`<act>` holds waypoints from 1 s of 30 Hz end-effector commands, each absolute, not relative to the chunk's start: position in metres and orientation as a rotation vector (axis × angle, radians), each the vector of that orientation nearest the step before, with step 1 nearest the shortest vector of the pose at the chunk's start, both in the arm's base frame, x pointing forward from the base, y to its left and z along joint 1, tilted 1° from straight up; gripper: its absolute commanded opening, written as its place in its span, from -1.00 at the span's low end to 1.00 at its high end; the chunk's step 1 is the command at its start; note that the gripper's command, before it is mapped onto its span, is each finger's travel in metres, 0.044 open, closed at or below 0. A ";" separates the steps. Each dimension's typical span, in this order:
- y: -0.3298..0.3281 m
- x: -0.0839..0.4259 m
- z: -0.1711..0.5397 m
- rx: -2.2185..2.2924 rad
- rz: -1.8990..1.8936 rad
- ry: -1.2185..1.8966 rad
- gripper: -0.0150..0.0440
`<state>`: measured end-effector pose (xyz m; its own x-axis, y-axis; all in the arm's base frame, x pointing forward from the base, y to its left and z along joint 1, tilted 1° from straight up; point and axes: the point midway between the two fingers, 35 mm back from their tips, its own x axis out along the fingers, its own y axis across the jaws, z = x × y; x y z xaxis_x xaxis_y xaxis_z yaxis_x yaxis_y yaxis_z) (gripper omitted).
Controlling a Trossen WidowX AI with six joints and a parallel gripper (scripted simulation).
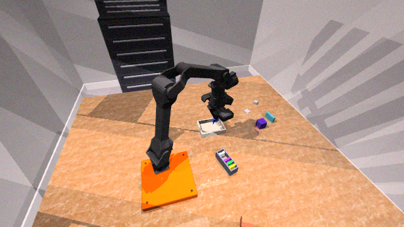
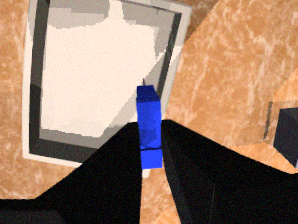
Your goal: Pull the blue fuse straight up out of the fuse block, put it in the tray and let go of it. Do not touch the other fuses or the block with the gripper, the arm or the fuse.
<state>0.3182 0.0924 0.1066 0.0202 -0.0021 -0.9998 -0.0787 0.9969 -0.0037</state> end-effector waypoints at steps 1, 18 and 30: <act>0.114 0.316 0.104 -0.059 0.060 1.560 -0.49; 0.124 0.316 0.085 -0.058 0.060 1.560 -0.49; 0.123 0.316 0.066 -0.058 0.060 1.561 -0.49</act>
<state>0.3173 0.1236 0.0735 0.0209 0.0040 -0.9998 -0.0799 0.9968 0.0023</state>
